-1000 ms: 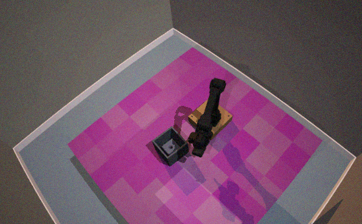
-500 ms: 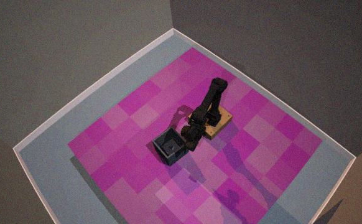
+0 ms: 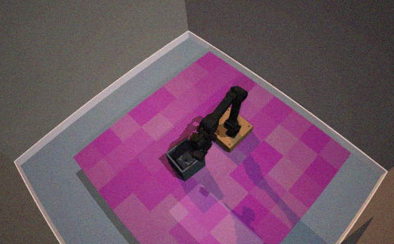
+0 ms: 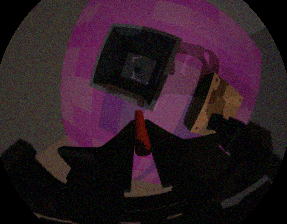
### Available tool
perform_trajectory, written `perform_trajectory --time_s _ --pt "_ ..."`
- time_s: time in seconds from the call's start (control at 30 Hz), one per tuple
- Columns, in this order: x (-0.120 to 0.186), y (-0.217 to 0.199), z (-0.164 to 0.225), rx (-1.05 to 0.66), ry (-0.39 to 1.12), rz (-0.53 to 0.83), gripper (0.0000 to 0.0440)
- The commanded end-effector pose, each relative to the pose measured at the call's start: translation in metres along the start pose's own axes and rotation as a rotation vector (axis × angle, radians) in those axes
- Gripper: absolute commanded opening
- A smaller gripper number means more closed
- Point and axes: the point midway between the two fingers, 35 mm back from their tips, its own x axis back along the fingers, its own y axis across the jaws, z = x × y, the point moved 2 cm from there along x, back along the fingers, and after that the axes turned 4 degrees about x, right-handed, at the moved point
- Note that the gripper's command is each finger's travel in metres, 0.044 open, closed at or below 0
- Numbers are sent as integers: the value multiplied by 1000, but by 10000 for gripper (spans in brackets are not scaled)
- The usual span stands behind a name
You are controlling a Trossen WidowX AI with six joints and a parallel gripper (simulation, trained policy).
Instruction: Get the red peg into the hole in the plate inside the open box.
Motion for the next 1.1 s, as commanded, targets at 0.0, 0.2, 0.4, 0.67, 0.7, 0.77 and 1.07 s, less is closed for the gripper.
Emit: perform_trajectory --time_s 0.0,0.2,0.4,0.67,0.7,0.77,1.07 --pt "1 2 -10 -2 -11 2 0" --pt "-2 3 -25 -12 -15 19 0" --pt "-8 3 -40 -17 -14 34 0" --pt "-19 3 -58 -22 -11 55 0" --pt "-22 2 -60 -22 -11 58 0" --pt "-26 1 -64 -24 -9 65 0" --pt "-49 -3 -78 -26 2 91 0"
